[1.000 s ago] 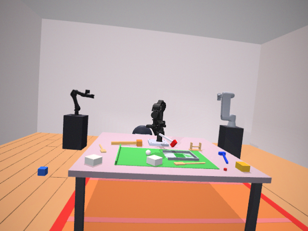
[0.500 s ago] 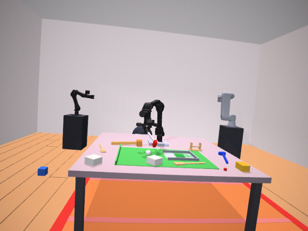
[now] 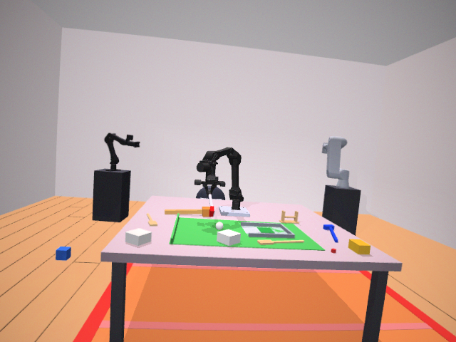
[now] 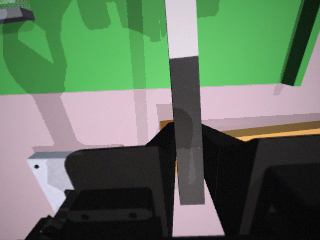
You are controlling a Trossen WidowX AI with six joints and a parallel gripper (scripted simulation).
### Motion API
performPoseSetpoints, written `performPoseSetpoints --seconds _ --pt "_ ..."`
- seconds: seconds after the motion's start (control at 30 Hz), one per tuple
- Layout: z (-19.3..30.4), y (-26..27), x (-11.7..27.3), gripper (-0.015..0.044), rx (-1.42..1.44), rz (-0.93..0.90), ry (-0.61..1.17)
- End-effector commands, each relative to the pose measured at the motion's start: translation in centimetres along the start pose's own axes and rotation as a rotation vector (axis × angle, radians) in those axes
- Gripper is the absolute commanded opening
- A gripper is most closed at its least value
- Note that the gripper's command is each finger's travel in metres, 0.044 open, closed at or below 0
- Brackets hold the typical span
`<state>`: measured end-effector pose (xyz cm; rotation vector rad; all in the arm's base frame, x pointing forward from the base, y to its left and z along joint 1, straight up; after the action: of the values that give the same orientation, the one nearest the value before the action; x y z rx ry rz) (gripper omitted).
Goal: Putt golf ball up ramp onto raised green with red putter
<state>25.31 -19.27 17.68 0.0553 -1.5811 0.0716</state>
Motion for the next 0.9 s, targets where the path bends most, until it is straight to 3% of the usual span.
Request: performPoseSetpoints --seconds 0.0,0.23,0.87 --pt "0.0 -0.3 -0.8 0.0000 -0.011 0.006 -0.004" --pt "0.0 -0.2 -3.4 0.0000 -0.011 0.006 -0.004" --pt "0.0 -0.3 -5.9 0.0000 -0.011 0.006 -0.004"
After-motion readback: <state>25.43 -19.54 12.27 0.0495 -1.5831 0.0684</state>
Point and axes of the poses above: the point midway between the two fingers, 35 mm back from their tips, its own x axis back along the fingers, its own y axis across the jaws, z = x × y, the point moved 2 cm from there along x, back along the fingers, and after that the axes turned 2 degrees about -x, right-handed, at the moved point
